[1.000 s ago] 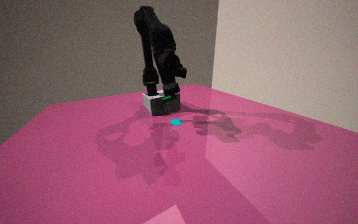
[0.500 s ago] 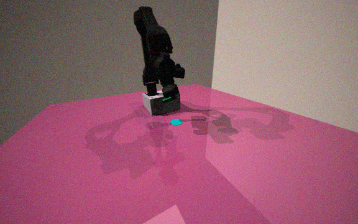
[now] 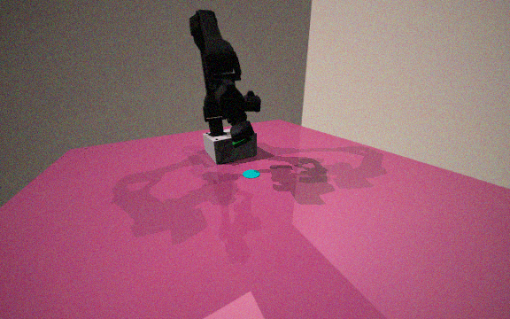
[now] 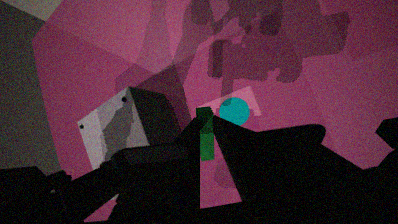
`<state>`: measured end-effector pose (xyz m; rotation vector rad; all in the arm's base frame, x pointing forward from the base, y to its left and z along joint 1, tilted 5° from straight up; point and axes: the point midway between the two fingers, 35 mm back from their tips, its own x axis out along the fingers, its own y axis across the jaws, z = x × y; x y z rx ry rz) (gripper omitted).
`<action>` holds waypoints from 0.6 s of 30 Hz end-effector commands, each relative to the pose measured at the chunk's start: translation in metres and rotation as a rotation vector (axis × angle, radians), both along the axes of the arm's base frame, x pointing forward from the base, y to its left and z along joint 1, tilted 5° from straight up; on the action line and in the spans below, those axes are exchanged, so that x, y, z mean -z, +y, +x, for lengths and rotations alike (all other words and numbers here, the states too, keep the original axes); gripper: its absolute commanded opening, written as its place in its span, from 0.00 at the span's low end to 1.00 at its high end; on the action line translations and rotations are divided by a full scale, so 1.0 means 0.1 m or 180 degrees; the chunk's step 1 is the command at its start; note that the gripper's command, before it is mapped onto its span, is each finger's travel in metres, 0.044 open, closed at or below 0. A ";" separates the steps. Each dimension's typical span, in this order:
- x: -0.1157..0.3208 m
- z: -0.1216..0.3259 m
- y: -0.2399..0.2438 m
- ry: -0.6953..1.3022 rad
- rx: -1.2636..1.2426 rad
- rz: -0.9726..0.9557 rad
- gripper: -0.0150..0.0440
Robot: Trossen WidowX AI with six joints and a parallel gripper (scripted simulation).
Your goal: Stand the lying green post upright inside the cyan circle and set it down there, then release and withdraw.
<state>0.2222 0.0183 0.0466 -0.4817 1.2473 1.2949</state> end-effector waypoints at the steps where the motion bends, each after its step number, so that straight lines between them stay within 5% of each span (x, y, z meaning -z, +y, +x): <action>1: 0.01 -0.02 0.01 0.0016 0.0007 0.0093 0.29; 18: 0.02 -0.04 0.01 -0.0026 0.0030 0.0393 0.29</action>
